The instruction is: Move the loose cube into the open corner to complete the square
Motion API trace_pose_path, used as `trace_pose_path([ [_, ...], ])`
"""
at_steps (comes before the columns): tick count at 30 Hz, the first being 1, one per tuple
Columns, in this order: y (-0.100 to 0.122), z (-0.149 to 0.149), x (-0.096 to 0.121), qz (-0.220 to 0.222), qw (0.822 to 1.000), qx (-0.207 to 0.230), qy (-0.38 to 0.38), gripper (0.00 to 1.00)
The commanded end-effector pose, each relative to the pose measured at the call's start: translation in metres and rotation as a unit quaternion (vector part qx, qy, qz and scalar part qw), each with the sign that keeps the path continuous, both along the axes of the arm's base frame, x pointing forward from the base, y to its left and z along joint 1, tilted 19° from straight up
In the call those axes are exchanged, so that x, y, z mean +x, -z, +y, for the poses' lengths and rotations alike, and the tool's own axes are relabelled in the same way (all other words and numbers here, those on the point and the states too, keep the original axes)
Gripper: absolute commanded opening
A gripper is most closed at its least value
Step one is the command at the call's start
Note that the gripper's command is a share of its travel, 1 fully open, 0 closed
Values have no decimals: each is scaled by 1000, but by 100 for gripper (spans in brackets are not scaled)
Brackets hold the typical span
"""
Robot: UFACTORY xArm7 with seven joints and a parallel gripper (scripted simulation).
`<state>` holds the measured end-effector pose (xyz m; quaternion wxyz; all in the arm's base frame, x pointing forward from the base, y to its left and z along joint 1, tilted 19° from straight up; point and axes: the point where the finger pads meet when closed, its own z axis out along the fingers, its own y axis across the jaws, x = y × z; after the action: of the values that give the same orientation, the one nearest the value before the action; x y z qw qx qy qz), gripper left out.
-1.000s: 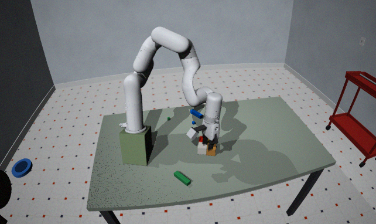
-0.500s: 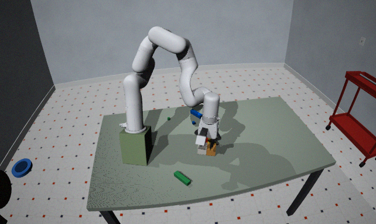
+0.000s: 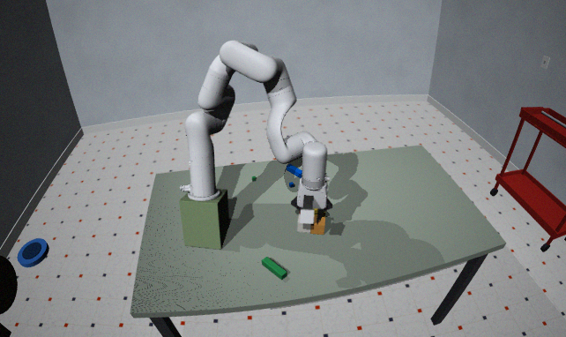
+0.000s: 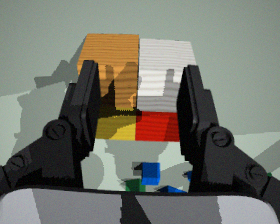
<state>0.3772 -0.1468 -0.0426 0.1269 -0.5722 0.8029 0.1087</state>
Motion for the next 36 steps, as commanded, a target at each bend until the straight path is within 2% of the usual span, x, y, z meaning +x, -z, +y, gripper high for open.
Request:
trace_pose_path([
  [1,-1,-2,1,-2,1000,-1,1,50],
  [17,6,1,2,-2,1000,-1,1,50],
  [36,49,15,5,-2,1000,-1,1,50],
])
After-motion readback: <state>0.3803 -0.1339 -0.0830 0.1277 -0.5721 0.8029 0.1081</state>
